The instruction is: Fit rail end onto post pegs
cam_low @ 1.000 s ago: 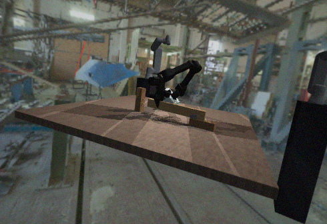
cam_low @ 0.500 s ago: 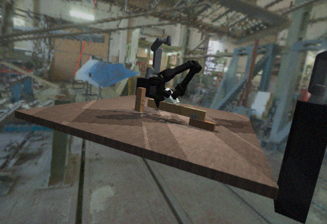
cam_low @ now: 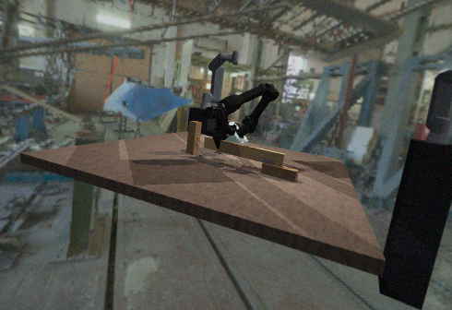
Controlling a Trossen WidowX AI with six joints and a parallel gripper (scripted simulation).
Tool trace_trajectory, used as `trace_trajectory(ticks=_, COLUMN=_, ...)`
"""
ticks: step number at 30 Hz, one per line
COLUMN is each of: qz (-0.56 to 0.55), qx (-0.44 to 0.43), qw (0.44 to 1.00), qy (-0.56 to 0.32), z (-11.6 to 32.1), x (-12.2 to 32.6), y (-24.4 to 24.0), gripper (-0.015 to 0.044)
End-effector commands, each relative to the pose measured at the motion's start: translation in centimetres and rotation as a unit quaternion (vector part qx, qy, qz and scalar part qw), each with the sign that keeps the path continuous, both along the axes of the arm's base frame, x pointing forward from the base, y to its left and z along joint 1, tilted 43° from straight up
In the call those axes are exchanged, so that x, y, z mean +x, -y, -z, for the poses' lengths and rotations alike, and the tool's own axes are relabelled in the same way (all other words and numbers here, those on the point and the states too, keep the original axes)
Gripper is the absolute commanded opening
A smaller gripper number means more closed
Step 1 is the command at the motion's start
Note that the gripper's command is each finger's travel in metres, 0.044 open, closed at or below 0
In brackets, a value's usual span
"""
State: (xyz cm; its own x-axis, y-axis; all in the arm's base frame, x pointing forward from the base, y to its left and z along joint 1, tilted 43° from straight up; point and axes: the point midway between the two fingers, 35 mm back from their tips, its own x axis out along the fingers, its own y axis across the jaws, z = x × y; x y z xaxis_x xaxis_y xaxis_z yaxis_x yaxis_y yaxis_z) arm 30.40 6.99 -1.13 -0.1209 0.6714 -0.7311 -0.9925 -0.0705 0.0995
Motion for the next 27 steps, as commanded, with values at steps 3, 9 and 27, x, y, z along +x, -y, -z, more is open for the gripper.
trace_trajectory(ticks=3, qz=0.003, qx=0.000, qw=1.000, qy=0.004, z=-0.22, x=0.28, y=0.09, gripper=0.0000)
trace_trajectory(ticks=9, qz=0.003, qx=0.000, qw=1.000, qy=0.004, z=-0.39, x=0.33, y=0.06, gripper=0.0000)
trace_trajectory(ticks=27, qz=0.003, qx=0.000, qw=1.000, qy=0.004, z=-0.52, x=0.48, y=0.07, gripper=0.0000)
